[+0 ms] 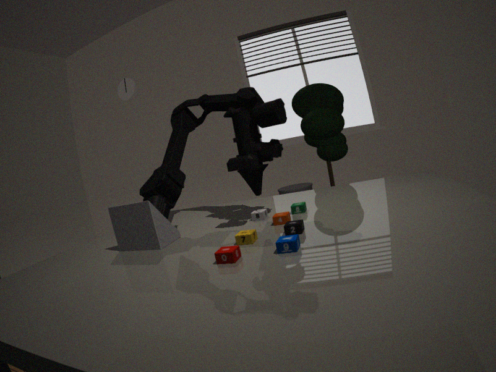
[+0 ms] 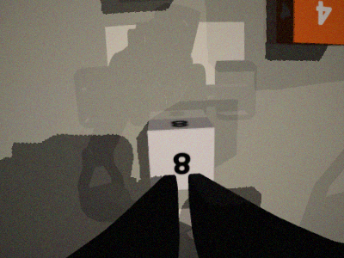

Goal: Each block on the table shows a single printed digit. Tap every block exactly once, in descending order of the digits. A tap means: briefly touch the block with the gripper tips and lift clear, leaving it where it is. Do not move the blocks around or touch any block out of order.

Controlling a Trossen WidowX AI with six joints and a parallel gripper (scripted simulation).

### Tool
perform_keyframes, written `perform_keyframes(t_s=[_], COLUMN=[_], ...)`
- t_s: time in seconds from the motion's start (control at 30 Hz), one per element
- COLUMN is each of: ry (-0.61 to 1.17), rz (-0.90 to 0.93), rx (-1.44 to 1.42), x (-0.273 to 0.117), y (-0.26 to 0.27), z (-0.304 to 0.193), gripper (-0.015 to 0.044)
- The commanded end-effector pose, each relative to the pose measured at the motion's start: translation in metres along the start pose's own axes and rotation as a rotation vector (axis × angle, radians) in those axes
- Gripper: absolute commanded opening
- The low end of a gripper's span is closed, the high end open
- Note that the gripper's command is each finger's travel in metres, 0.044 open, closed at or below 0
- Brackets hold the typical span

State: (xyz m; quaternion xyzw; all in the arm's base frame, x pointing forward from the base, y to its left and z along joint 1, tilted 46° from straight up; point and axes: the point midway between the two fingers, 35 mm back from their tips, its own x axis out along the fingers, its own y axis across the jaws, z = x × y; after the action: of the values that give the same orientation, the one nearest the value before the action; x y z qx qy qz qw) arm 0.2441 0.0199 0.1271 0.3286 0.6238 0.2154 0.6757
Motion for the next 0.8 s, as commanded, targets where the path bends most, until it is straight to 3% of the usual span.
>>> perform_keyframes(t_s=[0.0, 0.77], ry=[-0.009, -0.009], rz=[0.007, 0.009], rx=[0.004, 0.003], x=[0.013, 0.043], y=[0.001, 0.002], z=[-0.001, -0.001], gripper=[0.002, 0.002])
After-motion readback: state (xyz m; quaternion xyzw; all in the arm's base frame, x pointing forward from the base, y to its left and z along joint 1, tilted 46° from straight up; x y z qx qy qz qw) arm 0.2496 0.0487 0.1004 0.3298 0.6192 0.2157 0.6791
